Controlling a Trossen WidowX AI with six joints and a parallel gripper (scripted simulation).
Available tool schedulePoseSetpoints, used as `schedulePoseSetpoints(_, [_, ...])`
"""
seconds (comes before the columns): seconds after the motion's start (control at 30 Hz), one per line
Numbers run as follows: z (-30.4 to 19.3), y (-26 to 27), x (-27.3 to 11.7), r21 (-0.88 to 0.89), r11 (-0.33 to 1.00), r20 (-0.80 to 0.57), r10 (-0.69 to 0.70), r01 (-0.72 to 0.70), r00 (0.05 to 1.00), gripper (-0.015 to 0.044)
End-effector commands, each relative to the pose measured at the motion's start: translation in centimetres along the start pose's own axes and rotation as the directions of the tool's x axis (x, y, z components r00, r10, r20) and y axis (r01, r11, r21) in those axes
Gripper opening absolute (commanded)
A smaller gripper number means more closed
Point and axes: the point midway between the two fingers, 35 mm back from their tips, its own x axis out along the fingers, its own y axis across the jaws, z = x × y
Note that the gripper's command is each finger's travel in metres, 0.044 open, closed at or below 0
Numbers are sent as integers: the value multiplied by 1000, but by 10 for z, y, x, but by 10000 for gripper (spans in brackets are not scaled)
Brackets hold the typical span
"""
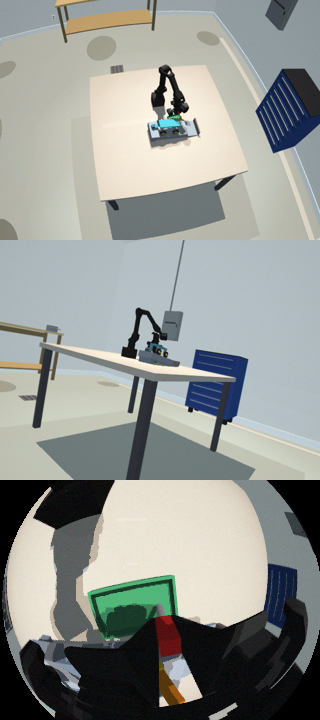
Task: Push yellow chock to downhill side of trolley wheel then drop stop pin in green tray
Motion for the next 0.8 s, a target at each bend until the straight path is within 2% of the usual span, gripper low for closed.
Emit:
schedulePoseSetpoints(0.0, [1,-6,13,1,1000,-1,-8,8,1000,0])
schedulePoseSetpoints(0.17, [1,-7,15,1,1000,-1,-8,8,1000,0])
schedulePoseSetpoints(0.4, [1,-4,15,1,1000,-1,-8,8,1000,184])
schedulePoseSetpoints(0.77, [1,5,17,1,1000,-1,-7,7,1000,190])
